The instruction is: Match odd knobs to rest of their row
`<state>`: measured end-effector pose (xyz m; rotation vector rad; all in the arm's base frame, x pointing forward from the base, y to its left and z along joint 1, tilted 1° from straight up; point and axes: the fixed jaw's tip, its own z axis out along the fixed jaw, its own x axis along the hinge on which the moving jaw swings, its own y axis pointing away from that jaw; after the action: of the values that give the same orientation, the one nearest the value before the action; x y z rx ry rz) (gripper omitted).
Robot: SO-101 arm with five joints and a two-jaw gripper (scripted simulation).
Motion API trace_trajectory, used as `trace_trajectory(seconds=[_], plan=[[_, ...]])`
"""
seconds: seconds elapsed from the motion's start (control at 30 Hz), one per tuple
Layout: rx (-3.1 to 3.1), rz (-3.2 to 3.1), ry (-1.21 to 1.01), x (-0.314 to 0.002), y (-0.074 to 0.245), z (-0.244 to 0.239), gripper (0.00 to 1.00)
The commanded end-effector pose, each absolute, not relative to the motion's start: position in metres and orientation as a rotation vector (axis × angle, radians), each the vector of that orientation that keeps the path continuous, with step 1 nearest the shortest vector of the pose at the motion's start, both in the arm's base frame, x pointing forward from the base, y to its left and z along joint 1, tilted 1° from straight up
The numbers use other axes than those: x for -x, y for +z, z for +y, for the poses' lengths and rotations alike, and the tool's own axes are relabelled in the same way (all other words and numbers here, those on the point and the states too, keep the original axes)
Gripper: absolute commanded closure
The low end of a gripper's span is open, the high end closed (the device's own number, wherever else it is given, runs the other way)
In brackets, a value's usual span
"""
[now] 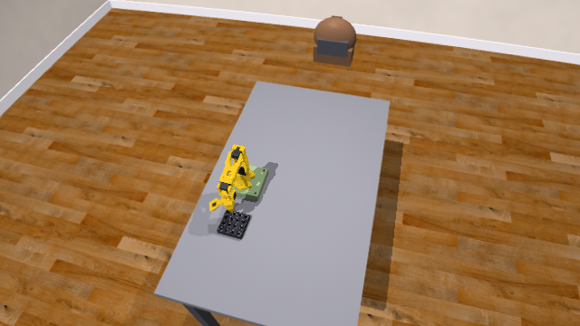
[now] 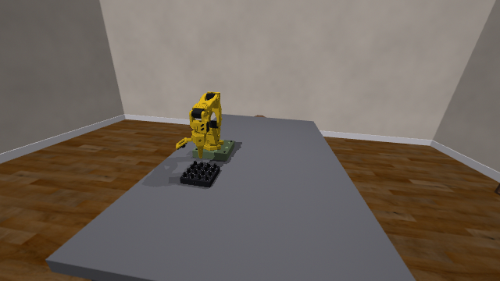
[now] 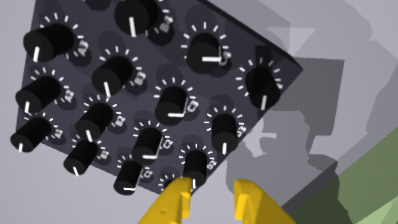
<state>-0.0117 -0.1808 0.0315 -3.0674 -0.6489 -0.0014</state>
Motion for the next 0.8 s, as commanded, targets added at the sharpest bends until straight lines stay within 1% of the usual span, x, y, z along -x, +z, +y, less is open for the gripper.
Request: trace_trajectory(seconds=[0.0, 0.4, 0.6, 0.77], plan=[[3.061, -0.643, -0.007, 0.011, 0.032, -0.178, 0.92], [3.028, -0.784, -0.006, 0.000, 0.033, -0.179, 0.91], [2.969, -0.985, -0.005, -0.017, 0.035, -0.179, 0.90], [2.881, -1.223, -0.004, -0.037, 0.037, -0.177, 0.88]])
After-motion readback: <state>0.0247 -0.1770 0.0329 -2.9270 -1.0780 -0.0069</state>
